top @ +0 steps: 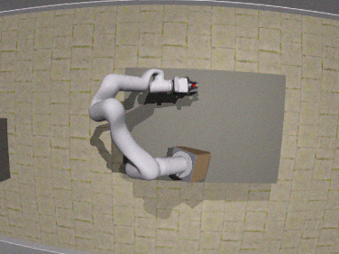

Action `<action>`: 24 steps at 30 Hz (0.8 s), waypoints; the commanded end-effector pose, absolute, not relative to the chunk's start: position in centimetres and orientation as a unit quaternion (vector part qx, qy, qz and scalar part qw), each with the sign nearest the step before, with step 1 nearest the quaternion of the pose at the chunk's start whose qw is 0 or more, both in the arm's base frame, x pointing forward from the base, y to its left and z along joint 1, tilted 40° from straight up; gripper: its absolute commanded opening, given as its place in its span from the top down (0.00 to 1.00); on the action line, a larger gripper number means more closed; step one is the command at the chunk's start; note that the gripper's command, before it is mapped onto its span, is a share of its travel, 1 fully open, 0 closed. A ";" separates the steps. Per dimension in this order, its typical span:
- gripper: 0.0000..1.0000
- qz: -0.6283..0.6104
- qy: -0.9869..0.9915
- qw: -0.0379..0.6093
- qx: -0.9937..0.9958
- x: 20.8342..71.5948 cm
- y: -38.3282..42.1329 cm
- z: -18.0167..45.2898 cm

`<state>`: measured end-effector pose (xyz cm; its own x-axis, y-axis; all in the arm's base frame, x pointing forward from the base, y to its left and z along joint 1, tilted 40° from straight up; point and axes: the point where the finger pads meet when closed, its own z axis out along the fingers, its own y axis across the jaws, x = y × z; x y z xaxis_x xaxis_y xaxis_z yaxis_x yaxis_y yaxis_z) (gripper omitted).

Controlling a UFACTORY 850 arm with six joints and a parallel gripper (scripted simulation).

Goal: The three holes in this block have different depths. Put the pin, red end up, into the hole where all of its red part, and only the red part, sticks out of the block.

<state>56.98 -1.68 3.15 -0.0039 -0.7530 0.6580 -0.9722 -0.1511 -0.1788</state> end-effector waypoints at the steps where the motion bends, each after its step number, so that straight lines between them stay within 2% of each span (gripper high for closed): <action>1: 1.00 0.326 -0.630 0.168 0.685 57.0 -1.7 3.2; 24: 1.00 0.326 -0.630 0.168 0.685 57.1 -1.5 2.9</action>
<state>57.05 -1.43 2.85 -0.0039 -0.7530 0.6580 -0.9722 -0.1511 -0.1788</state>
